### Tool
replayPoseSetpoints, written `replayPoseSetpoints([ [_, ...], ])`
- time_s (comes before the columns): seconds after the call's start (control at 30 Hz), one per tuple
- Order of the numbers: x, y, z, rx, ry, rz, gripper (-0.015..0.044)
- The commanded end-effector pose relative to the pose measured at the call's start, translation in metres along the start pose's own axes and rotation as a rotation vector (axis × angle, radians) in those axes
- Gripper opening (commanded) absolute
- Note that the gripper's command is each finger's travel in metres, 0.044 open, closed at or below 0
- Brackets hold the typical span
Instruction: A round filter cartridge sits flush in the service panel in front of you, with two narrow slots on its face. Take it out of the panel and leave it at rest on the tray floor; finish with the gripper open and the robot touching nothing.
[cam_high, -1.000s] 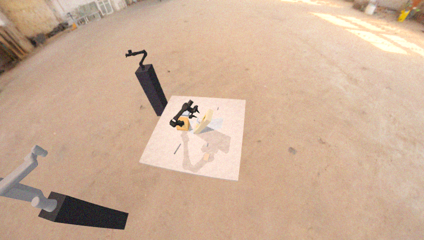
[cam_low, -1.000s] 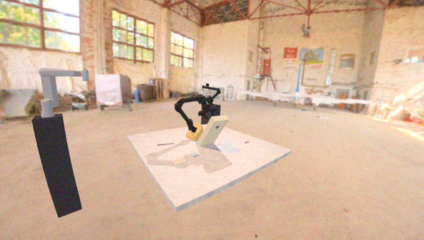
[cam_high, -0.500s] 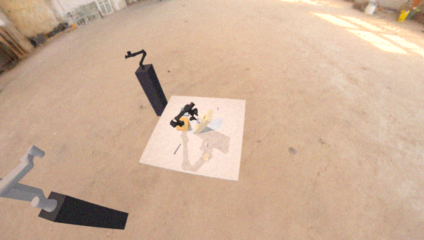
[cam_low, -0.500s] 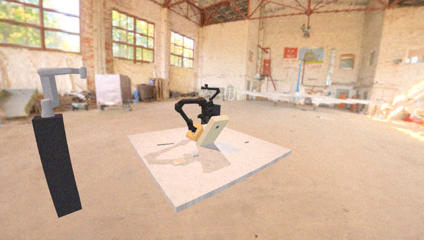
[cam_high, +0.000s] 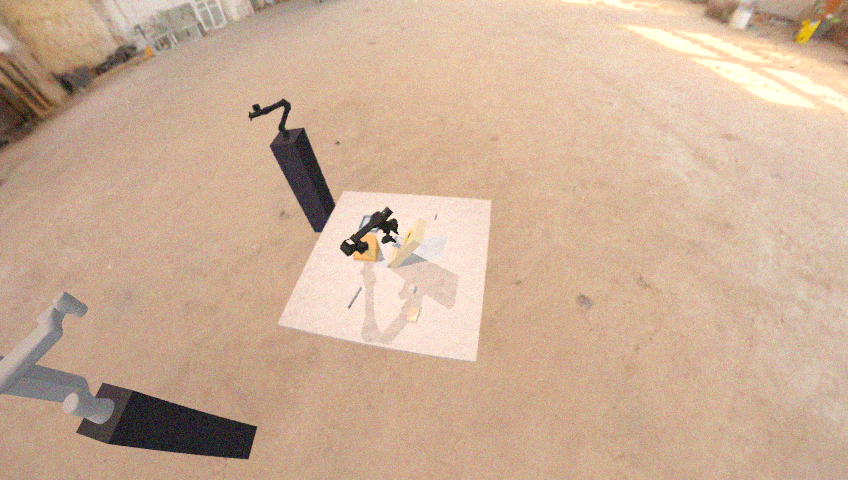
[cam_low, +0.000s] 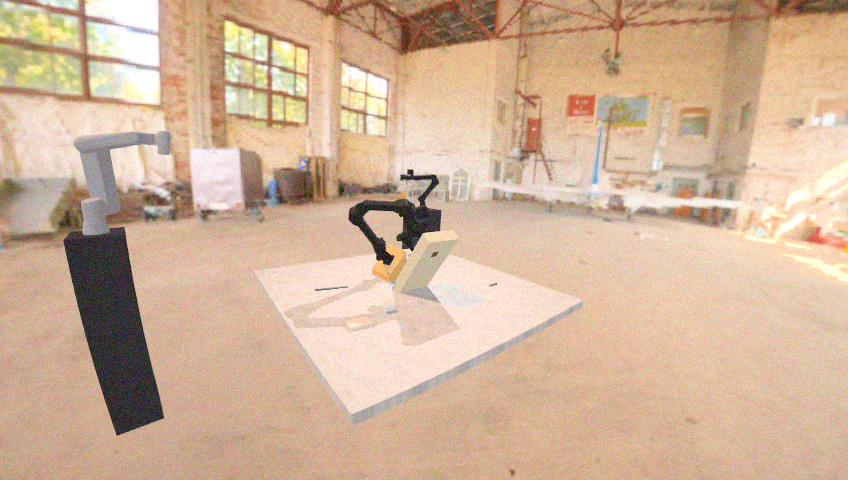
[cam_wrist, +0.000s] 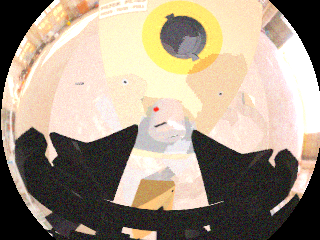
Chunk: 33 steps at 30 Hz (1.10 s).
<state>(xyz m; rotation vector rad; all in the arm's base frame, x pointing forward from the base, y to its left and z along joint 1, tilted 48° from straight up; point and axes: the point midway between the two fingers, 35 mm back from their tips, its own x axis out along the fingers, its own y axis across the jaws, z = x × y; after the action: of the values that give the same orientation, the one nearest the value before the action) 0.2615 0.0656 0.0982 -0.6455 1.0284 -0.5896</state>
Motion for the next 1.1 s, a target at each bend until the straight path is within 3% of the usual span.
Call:
replayPoseSetpoints([
  [0.0,0.009,-0.001,-0.001,-0.003,0.002,-0.006,0.0305],
  [0.4,0.022,-0.003,-0.001,-0.003,0.001,-0.009,0.0305],
  [0.5,0.019,-0.002,-0.001,0.001,0.000,-0.005,0.0226],
  [0.77,0.019,-0.002,-0.001,0.001,0.000,-0.005,0.0173],
  [0.97,0.017,-0.002,0.004,0.001,0.000,-0.005,0.0015],
  [1.07,0.012,-0.002,0.014,0.001,-0.001,-0.006,0.0000],
])
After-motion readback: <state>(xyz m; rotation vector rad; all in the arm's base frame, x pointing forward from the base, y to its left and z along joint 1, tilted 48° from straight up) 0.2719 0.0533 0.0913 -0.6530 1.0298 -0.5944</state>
